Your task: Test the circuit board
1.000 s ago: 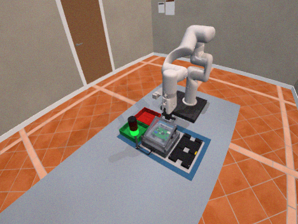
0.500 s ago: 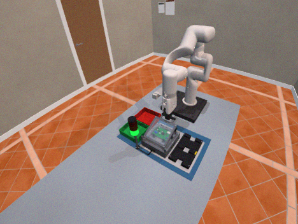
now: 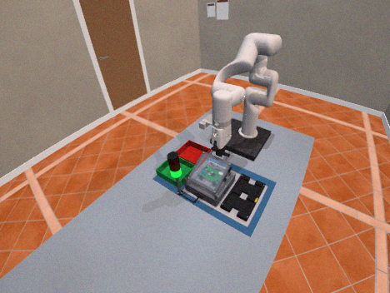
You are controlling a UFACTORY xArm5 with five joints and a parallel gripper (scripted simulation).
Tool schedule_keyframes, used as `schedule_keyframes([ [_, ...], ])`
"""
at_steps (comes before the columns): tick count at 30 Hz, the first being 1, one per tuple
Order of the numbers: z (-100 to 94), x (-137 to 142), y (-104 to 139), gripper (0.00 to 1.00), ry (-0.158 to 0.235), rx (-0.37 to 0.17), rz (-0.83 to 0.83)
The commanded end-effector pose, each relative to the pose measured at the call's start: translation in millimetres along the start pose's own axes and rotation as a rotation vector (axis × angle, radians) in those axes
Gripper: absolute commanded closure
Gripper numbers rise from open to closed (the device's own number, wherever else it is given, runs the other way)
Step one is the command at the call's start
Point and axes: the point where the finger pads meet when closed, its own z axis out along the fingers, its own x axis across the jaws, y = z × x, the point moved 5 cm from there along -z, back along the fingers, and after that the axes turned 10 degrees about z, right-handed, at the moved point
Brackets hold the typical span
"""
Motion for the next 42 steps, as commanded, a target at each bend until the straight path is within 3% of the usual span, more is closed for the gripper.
schedule_keyframes([
  [1, -13.4, -6.8, 1.3, 1.00, -0.006, -0.001, 0.000],
  [17, -49.4, -30.8, 5.6, 1.00, -0.006, -0.001, 0.000],
  [32, -53.5, -34.1, 6.2, 1.00, -0.006, -0.001, 0.000],
  [33, -53.5, -34.1, 6.2, 0.72, -0.006, -0.001, 0.000],
  [42, -53.5, -34.1, 6.2, 0.72, -0.006, -0.001, 0.000],
])
